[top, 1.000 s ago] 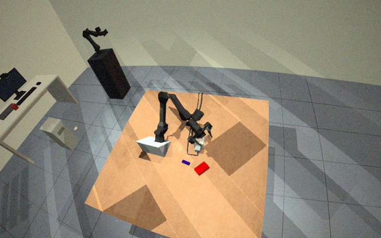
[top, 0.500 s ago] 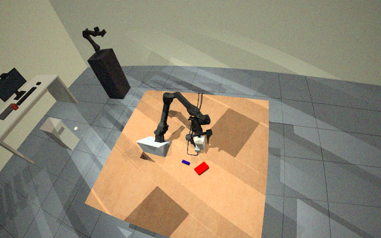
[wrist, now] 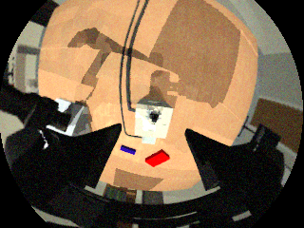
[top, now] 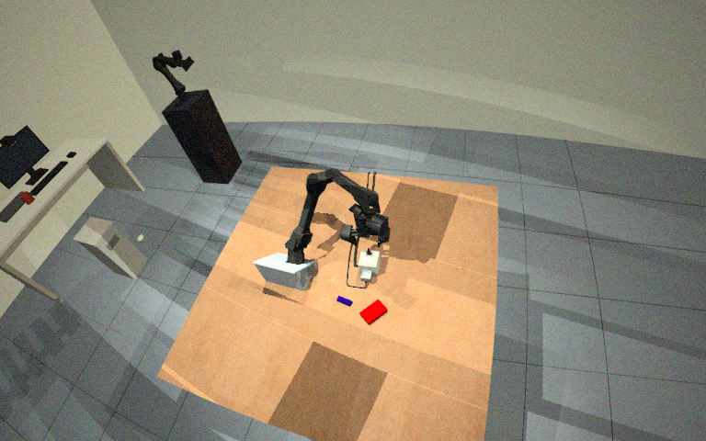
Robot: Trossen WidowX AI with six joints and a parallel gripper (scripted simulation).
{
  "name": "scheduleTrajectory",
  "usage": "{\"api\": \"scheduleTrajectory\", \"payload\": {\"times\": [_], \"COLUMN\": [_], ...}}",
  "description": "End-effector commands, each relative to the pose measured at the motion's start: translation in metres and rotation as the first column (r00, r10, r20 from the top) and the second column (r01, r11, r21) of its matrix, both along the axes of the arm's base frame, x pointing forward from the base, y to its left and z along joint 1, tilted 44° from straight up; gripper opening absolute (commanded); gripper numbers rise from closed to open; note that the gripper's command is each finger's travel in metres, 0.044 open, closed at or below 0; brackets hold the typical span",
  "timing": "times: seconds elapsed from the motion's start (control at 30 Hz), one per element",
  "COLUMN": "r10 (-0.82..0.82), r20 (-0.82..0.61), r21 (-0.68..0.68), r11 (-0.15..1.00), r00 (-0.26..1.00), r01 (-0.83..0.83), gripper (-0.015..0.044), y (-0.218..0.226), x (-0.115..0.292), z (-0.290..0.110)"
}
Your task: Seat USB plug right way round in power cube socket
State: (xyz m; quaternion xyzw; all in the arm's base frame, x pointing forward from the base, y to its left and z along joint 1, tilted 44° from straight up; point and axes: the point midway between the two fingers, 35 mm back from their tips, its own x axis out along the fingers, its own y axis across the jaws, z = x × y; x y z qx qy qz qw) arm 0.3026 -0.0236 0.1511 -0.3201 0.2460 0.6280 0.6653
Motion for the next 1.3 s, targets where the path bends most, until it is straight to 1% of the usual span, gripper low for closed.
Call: {"api": "scheduleTrajectory", "payload": {"times": [0.0, 1.1, 1.27], "r10": [0.000, 0.000, 0.004], "r20": [-0.003, -0.002, 0.001], "r21": [0.015, 0.016, 0.010], "r11": [1.000, 1.000, 1.000], "r00": [1.000, 1.000, 1.000], "r01": [0.000, 0.000, -0.004], "gripper": [0.0440, 0.0440, 0.0309], "y": [0.001, 0.022, 0.020], "x": [0.001, 0.003, 0.004], "z": [0.002, -0.019, -0.018]}}
